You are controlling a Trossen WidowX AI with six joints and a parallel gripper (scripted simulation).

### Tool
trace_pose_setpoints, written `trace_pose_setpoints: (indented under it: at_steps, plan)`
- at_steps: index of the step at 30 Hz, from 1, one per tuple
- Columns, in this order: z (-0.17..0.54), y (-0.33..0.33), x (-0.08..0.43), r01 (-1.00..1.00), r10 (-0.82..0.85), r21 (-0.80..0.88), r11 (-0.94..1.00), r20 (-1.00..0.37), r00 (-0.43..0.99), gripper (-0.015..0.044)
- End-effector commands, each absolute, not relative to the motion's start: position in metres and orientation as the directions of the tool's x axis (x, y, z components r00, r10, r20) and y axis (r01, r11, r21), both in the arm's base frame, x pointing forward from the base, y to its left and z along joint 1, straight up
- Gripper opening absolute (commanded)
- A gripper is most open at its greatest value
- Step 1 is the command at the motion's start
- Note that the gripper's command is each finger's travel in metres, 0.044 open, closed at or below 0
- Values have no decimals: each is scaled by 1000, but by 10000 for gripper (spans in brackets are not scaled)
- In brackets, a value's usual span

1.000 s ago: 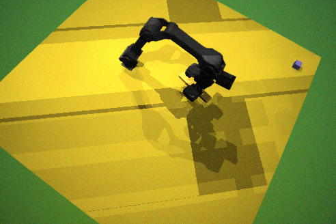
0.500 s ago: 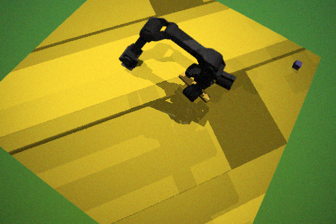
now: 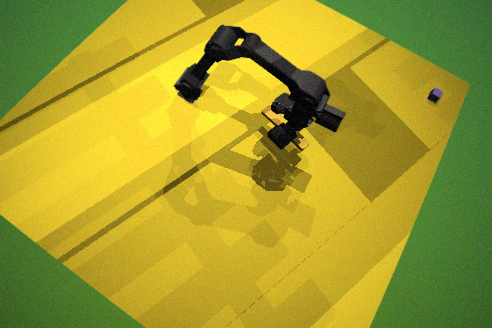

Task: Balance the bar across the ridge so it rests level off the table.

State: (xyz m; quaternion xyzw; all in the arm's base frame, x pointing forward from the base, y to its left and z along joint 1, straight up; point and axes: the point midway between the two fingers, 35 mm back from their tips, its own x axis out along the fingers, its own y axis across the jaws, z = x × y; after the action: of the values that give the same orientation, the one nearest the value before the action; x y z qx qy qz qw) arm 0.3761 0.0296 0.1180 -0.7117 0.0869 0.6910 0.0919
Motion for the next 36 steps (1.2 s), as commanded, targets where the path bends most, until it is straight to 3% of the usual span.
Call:
trace_pose_setpoints:
  at_steps: [1,36]
  plan:
    - [118,30,376,-249,3,-11,-968,-999,33,0]
    - [115,30,376,-249,3,-11,-968,-999,33,0]
